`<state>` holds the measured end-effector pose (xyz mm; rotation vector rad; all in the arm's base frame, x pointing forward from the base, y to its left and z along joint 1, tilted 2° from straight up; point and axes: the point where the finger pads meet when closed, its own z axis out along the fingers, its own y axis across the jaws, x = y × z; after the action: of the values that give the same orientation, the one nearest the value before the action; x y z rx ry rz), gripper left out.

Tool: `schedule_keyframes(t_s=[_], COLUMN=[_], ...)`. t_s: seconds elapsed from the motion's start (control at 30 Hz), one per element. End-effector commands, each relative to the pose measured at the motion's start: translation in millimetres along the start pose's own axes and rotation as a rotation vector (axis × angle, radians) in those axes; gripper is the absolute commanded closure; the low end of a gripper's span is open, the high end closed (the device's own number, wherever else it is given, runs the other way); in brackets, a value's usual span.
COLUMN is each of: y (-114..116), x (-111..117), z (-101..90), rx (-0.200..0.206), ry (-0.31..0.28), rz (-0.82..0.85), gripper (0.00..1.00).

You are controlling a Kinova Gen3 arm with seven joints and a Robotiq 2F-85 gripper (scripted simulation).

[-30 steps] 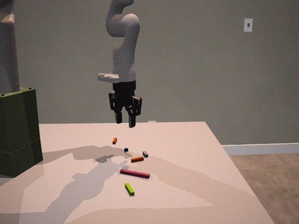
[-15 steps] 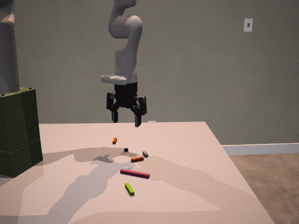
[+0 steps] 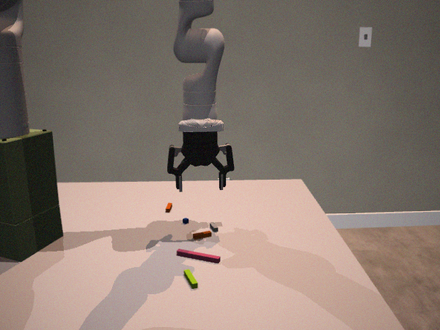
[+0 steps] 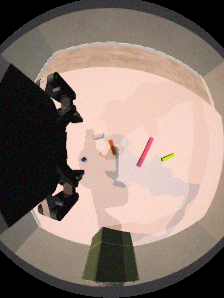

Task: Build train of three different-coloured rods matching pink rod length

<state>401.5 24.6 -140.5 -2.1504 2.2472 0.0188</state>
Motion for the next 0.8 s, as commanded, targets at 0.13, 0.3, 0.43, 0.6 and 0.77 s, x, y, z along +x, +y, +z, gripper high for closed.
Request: schedule_keyframes(t_s=[0.13, 0.3, 0.43, 0.6, 0.77], y=[-18, -23, -24, -24, -24], x=[21, 25, 25, 25, 25], z=[4.2, 4.7, 4.7, 4.7, 4.7], rx=[-0.005, 0.002, 0.003, 0.003, 0.003], ry=[-0.003, 0.001, 0.002, 0.002, 0.002], rz=[-0.127, -0.180, -0.190, -0.190, -0.190], gripper=[0.00, 0.00, 0.00, 0.76, 0.76])
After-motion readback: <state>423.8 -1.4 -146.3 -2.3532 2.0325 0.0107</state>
